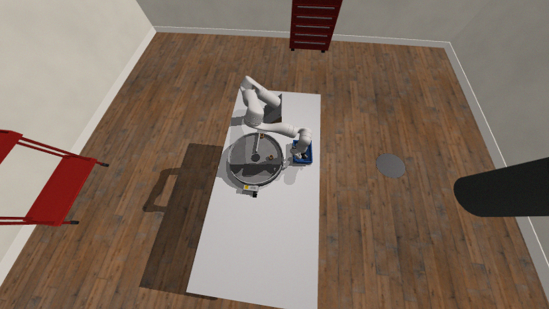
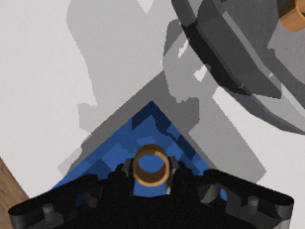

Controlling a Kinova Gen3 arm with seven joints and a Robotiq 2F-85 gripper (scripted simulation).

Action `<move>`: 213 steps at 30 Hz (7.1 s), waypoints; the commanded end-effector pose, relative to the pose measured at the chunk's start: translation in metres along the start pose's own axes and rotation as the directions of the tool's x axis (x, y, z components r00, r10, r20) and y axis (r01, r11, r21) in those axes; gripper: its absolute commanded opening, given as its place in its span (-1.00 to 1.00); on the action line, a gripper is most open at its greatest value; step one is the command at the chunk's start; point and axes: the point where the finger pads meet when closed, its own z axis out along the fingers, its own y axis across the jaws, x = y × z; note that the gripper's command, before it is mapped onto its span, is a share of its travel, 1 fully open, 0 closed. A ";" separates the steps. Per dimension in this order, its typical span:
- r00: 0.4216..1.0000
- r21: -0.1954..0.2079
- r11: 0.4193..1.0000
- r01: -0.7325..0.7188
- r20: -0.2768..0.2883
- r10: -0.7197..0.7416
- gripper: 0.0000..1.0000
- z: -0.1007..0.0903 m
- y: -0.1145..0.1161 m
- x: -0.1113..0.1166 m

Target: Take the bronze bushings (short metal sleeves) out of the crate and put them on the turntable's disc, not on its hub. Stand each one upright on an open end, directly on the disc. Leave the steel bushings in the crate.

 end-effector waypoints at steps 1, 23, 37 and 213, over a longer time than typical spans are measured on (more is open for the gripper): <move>1.000 0.016 1.000 -0.003 -0.006 0.003 -1.00 -0.020 -0.004 0.003; 1.000 0.016 1.000 -0.003 -0.006 0.003 -1.00 -0.076 -0.003 0.002; 1.000 0.016 1.000 -0.003 -0.006 0.003 -1.00 -0.077 -0.003 0.002; 1.000 0.016 1.000 -0.003 -0.006 0.003 -1.00 -0.048 0.347 0.174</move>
